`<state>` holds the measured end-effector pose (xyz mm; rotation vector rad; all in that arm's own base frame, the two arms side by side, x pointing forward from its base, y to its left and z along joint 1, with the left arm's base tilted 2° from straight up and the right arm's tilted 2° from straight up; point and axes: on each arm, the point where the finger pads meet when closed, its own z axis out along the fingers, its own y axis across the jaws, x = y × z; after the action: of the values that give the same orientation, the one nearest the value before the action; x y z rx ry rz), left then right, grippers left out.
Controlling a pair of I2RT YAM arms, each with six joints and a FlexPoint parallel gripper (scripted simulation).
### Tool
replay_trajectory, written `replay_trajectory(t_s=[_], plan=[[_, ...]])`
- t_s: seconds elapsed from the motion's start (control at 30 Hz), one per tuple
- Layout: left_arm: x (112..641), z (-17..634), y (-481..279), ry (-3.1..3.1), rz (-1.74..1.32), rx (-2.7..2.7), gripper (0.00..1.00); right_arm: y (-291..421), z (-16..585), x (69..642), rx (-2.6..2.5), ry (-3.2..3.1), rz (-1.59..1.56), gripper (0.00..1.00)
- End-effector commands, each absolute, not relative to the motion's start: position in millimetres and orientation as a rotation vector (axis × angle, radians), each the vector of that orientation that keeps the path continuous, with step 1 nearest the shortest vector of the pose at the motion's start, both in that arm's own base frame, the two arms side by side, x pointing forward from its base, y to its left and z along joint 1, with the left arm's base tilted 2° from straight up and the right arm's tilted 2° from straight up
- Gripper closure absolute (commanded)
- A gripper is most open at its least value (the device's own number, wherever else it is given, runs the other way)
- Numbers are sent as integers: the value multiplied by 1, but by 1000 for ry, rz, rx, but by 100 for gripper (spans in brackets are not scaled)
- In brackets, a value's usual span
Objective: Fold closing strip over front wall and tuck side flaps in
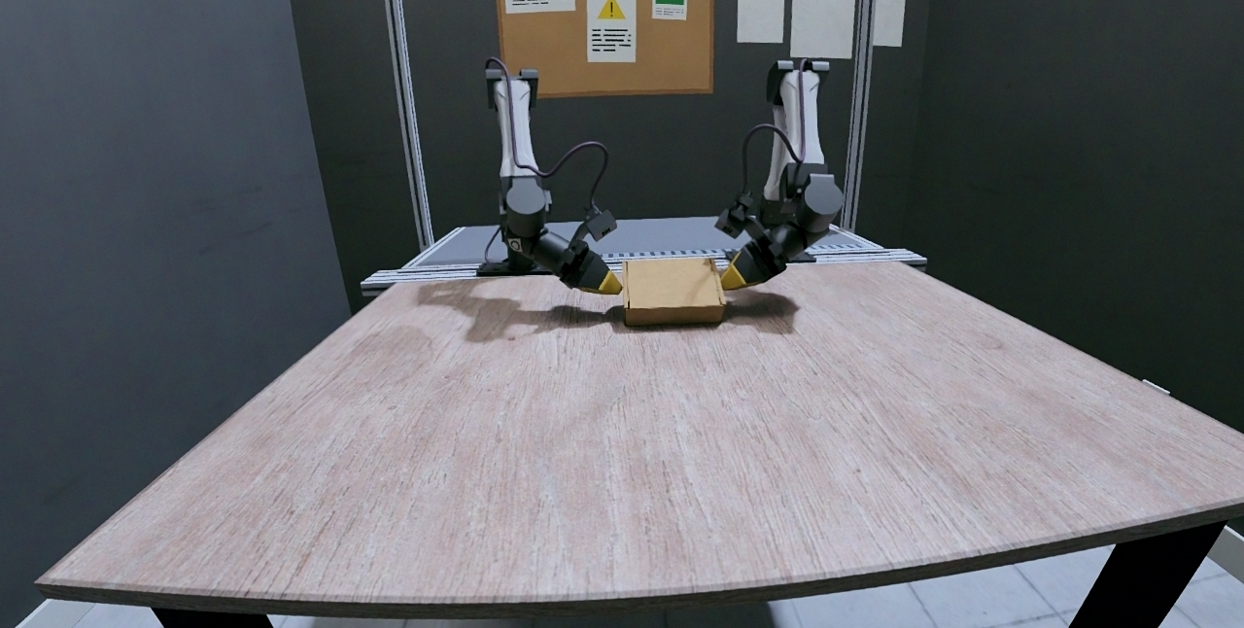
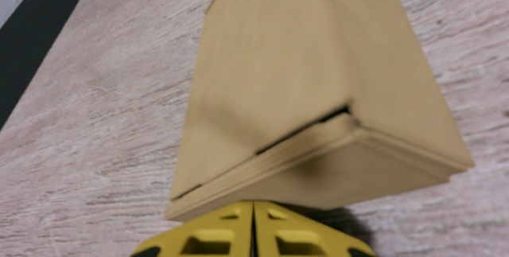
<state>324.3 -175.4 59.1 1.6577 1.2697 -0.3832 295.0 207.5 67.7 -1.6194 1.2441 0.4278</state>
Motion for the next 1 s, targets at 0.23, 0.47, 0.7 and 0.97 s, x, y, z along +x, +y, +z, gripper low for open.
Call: replay_trajectory(t_s=[0.23, 0.47, 0.7, 0.97], plan=[[319, 57, -187, 1225, -421, 1664, 100, 220, 74, 295, -1629, 1166, 440, 100], [318, 56, -187, 1227, -422, 1664, 100, 219, 73, 294, -1629, 1168, 442, 100], [324, 61, -188, 1212, -408, 1662, 100, 219, 72, 292, -1630, 1173, 446, 100], [320, 59, -187, 1218, -414, 1663, 100, 218, 67, 287, -1632, 1187, 457, 100]])
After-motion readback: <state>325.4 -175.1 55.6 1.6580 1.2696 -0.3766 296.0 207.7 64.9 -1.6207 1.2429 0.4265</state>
